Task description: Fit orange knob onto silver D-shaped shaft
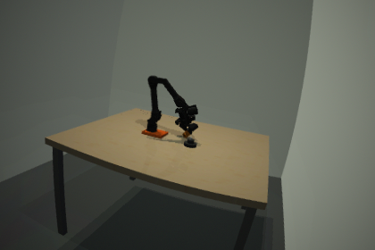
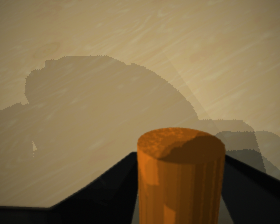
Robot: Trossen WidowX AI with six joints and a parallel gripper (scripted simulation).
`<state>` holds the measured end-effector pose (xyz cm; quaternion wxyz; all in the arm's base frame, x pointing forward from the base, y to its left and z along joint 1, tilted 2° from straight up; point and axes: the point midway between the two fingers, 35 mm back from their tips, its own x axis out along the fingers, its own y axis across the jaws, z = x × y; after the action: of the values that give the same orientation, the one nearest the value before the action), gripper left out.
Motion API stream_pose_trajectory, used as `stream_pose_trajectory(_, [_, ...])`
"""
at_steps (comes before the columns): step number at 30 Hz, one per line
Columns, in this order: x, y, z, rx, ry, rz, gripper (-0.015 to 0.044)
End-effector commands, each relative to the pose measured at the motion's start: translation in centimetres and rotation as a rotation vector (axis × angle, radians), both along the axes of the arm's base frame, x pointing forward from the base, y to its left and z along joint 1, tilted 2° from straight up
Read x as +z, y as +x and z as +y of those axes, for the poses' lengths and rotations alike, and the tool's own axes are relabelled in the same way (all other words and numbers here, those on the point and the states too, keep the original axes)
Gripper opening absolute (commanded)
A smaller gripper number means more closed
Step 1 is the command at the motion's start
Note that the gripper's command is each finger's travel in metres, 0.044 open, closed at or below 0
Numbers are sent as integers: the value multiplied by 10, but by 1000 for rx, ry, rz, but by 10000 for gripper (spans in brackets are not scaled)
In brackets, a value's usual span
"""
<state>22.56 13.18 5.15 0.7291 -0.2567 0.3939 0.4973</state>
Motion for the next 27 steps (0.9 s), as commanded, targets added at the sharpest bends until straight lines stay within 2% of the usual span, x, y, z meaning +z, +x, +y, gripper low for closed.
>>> stream_pose_trajectory(1, [1,-2,-4,6,57,-26,179])
stream_pose_trajectory(27, [-4,-13,-31,2,474,-187,179])
